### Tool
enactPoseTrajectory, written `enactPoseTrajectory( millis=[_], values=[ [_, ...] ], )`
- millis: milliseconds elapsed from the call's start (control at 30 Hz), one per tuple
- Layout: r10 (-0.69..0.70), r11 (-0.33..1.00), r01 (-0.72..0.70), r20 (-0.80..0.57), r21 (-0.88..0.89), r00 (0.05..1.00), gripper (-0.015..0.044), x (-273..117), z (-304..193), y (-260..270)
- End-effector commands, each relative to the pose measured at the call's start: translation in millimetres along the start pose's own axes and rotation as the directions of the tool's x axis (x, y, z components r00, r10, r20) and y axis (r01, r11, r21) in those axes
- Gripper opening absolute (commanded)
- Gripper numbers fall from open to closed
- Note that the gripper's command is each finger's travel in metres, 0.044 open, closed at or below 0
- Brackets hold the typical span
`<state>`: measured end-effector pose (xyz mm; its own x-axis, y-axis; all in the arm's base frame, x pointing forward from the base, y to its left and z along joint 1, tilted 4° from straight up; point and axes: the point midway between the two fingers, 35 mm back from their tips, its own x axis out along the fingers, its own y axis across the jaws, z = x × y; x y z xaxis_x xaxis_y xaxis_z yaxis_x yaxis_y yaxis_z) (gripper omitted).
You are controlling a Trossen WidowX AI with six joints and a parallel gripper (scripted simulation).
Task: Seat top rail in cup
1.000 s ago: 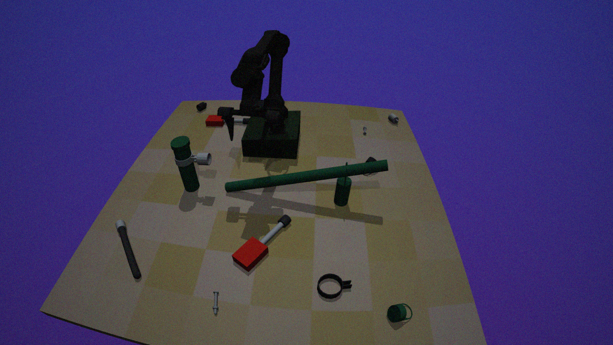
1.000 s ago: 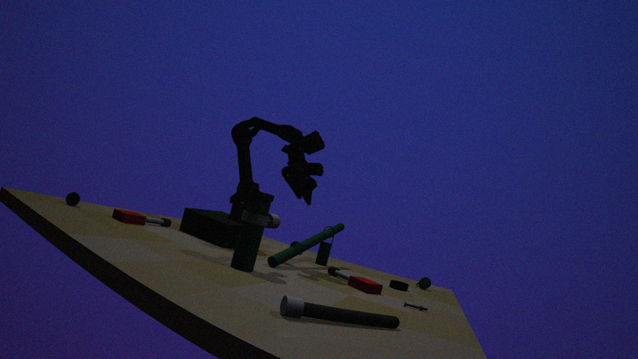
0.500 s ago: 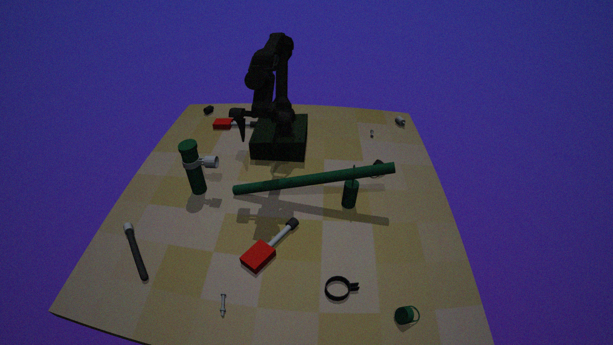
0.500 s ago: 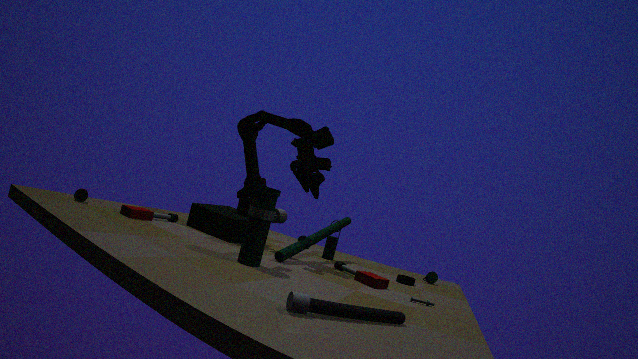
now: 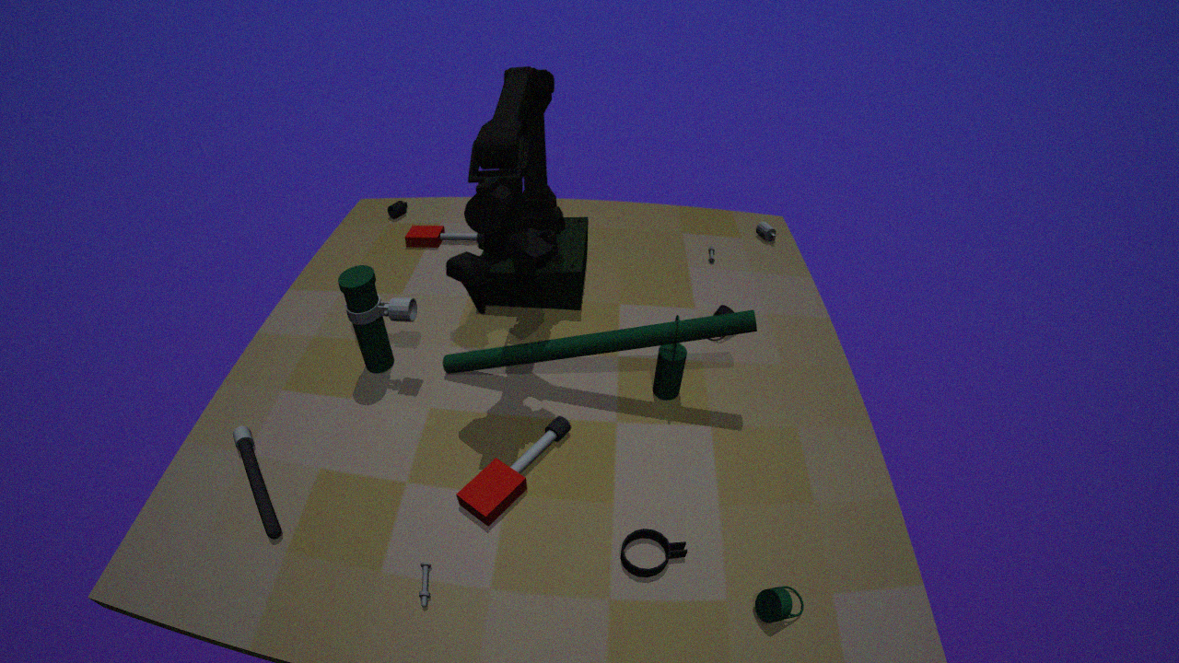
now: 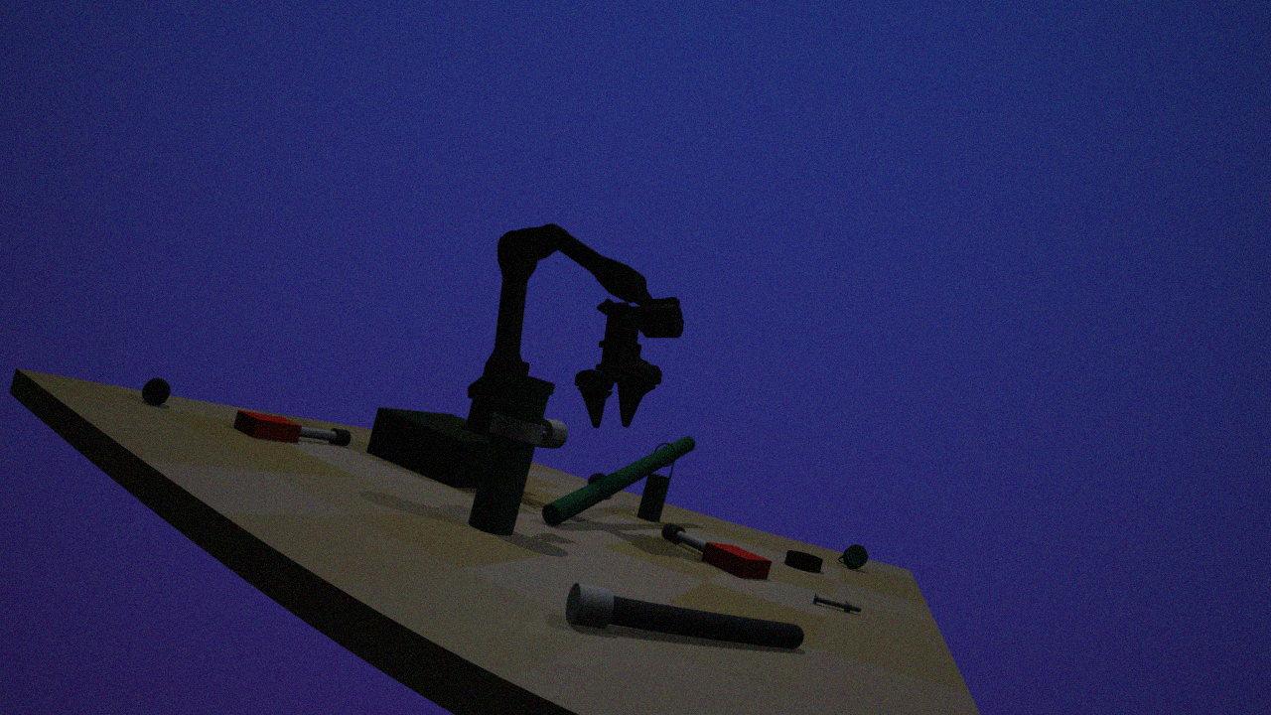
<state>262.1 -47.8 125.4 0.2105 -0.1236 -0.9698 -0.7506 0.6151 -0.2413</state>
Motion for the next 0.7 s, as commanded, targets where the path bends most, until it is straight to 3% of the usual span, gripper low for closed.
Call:
enactPoseTrajectory(
  millis=[0,400,667],
  values=[
    [0.156,0.836,-0.166,-0.064,-0.523,0.986,0.0440,28.8,6.4,8.8],
    [0.156,0.836,-0.166,-0.064,-0.523,0.986,0.0440,28.8,6.4,8.8],
    [0.156,0.836,-0.167,-0.064,-0.523,0.986,0.0440,63.4,4.1,14.4]
  ],
)
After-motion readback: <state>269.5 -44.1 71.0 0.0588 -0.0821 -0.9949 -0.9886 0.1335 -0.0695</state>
